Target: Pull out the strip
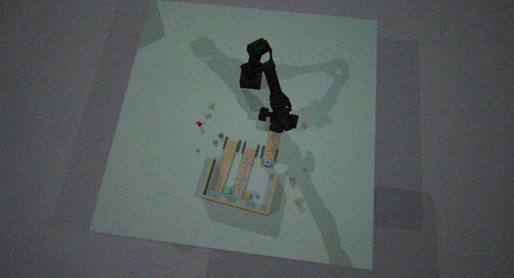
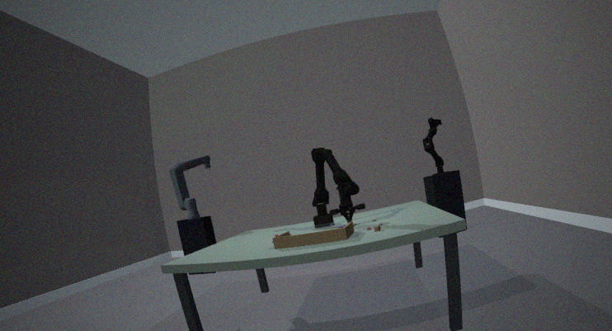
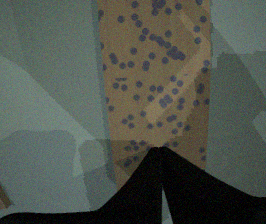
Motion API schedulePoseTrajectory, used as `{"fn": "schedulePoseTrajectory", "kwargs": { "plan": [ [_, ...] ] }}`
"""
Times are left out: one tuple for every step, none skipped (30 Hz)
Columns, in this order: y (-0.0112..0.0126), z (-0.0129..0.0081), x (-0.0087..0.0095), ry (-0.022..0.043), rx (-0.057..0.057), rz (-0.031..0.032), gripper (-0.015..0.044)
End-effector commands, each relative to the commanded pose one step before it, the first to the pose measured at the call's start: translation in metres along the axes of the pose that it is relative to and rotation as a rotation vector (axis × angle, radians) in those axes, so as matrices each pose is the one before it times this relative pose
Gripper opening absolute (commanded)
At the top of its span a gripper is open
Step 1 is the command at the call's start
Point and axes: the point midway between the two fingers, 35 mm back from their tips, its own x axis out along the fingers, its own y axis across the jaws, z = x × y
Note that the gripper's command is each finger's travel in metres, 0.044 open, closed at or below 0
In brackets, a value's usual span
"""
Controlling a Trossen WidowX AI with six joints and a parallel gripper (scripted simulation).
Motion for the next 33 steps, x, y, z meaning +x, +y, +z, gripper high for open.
{"fn": "schedulePoseTrajectory", "kwargs": {
  "plan": [
    [-0.00368,-0.00965,0.00417,0.02969,-0.0010,-0.01201,0.0000],
    [0.00000,0.00000,0.00000,0.00000,0.0000,0.00000,0.0000],
    [0.00000,0.00000,0.00000,0.00000,0.0000,0.00000,0.0000],
    [0.00000,0.00000,0.00000,0.00000,0.0000,0.00000,0.0000],
    [0.00000,0.00000,0.00000,0.00000,0.0000,0.00000,0.0000],
    [0.00379,0.00971,-0.00679,-0.02813,0.0009,0.01134,0.0000],
    [0.00050,0.00075,-0.00695,0.00470,-0.0002,-0.00190,0.0000],
    [0.00049,0.00085,-0.01186,0.00787,-0.0003,-0.00316,0.0000],
    [0.00003,0.00031,-0.01217,0.00793,-0.0003,-0.00316,0.0000],
    [-0.00021,-0.00009,-0.00744,0.00479,-0.0001,-0.00190,0.0000],
    [-0.00011,-0.00008,-0.00250,0.00160,0.0000,-0.00063,0.0000],
    [0.00000,0.00000,0.00000,0.00000,0.0000,0.00000,0.0000],
    [0.00000,0.00000,0.00000,0.00000,0.0000,0.00000,0.0000],
    [0.00000,0.00000,0.00000,0.00000,0.0000,0.00000,0.0000],
    [0.00001,0.00238,0.00053,-0.00021,0.0034,-0.00001,0.0026],
    [-0.00008,0.00718,0.00166,-0.00063,0.0103,-0.00005,0.0053],
    [0.00067,0.00626,-0.00089,-0.00056,0.0069,0.00004,0.0079],
    [0.00043,0.00467,-0.00063,-0.00041,0.0051,0.00002,0.0105],
    [0.00015,0.00508,-0.00103,-0.00045,0.0012,0.00000,0.0131],
    [0.00004,0.00224,-0.00044,-0.00020,0.0005,0.00000,0.0157],
    [0.00007,0.00313,-0.00029,-0.00028,0.0000,-0.00001,0.0184],
    [0.00004,0.00414,-0.00037,-0.00036,0.0000,-0.00001,0.0210],
    [0.00013,0.00432,-0.00054,-0.00038,0.0000,0.00000,0.0236],
    [0.00005,0.00387,-0.00046,-0.00034,0.0000,-0.00001,0.0263],
    [0.00016,0.00395,-0.00059,-0.00035,0.0000,0.00000,0.0289],
    [0.00010,0.00375,-0.00054,-0.00033,0.0000,0.00000,0.0315],
    [0.00023,0.00405,-0.00061,-0.00036,0.0000,0.00001,0.0341],
    [0.00016,0.00381,-0.00056,-0.00034,0.0000,0.00000,0.0368],
    [0.00020,0.00407,-0.00061,-0.00036,0.0000,0.00000,0.0394],
    [0.00013,0.00373,-0.00054,-0.00033,0.0000,0.00000,0.0420],
    [0.00022,0.00407,-0.00059,-0.00036,0.0000,0.00001,0.0440],
    [0.00015,0.00383,-0.00054,-0.00034,0.0000,0.00000,0.0440],
    [0.00020,0.00412,-0.00060,-0.00036,0.0000,0.00000,0.0440]
  ]
}}
